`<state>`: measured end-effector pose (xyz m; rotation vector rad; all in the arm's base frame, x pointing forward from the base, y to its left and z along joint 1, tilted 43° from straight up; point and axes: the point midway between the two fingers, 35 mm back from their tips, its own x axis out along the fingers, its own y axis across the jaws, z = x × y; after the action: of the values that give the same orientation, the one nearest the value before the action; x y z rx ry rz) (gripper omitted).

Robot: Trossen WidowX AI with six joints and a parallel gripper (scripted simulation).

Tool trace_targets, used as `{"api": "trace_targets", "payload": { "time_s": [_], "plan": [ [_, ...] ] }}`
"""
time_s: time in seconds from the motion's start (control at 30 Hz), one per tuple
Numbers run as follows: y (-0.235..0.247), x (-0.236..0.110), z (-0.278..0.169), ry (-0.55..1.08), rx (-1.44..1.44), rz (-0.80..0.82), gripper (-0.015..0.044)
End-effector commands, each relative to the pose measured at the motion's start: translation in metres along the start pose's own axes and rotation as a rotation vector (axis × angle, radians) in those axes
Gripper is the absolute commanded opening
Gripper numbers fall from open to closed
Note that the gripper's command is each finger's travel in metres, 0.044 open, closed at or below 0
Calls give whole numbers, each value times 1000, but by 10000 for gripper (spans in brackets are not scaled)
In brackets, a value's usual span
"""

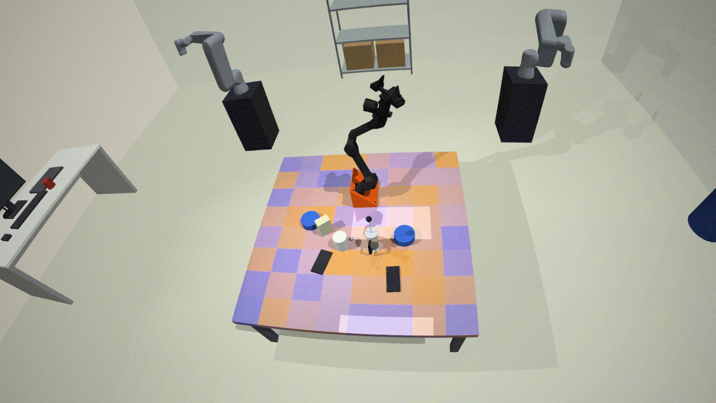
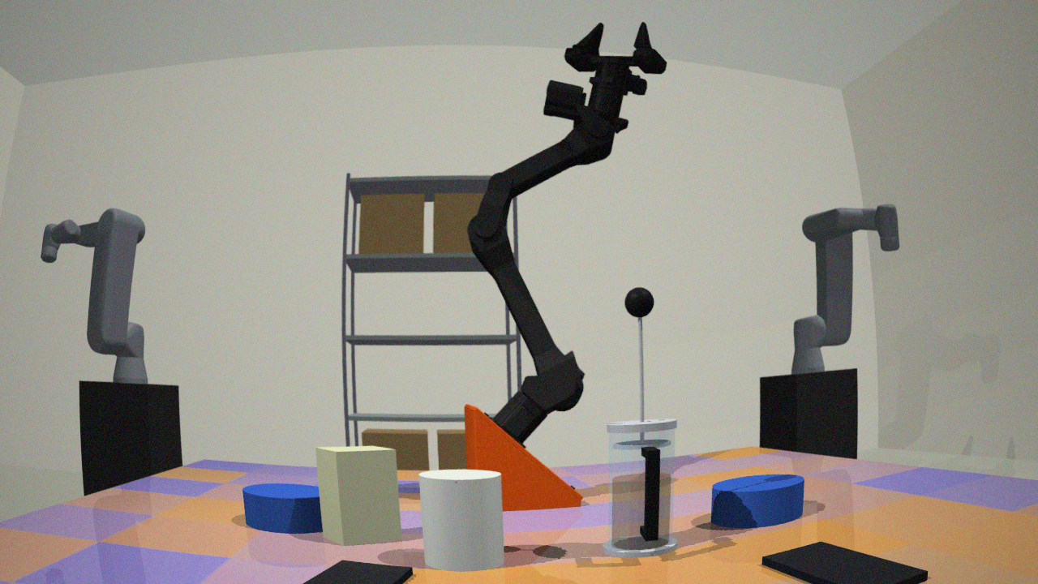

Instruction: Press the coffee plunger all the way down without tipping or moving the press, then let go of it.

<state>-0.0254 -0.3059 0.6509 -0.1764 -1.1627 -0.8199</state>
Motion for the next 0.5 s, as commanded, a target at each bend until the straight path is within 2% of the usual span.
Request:
{"api": "trace_targets", "payload": {
  "time_s": [0.0, 0.47],
  "plan": [
    [22, -6, 24, -59, -27, 46, 440],
    [95, -35, 98, -236, -80, 204, 440]
  ]
}}
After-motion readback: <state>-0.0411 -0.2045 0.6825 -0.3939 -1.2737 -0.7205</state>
